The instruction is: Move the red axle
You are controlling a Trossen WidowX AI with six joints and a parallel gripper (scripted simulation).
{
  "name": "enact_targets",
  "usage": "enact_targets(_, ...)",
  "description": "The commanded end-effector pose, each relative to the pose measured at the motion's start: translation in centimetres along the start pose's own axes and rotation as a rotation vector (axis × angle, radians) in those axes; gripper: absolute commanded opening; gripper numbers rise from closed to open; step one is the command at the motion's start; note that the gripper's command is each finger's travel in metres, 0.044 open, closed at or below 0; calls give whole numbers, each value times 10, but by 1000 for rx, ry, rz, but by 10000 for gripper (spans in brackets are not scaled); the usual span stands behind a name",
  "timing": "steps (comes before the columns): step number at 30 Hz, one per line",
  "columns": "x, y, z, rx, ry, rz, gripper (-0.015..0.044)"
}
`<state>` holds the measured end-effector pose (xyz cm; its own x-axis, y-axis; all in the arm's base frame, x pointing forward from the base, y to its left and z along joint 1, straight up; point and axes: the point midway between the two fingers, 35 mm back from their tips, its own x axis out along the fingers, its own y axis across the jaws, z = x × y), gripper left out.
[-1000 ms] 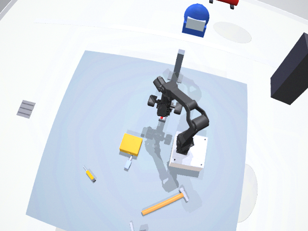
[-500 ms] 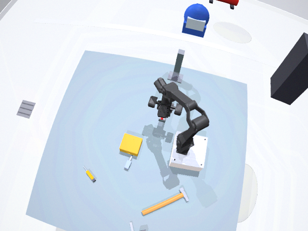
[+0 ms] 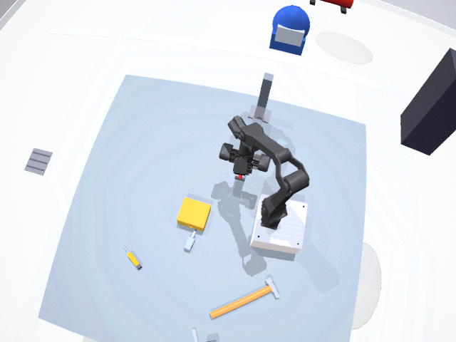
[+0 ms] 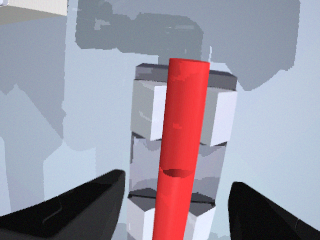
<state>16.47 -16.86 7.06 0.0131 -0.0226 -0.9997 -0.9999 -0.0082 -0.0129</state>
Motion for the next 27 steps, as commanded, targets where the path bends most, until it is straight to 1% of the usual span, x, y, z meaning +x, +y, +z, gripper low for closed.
enact_targets(1, -1, 0, 0, 0, 1, -2, 289)
enact_targets(7, -4, 0, 0, -3, -1, 1, 440)
enact_targets(17, -25, -1, 0, -6, -3, 4, 440)
enact_targets(18, -18, 0, 1, -2, -10, 10, 440)
enact_targets(27, -18, 0, 1, -2, -10, 10, 440)
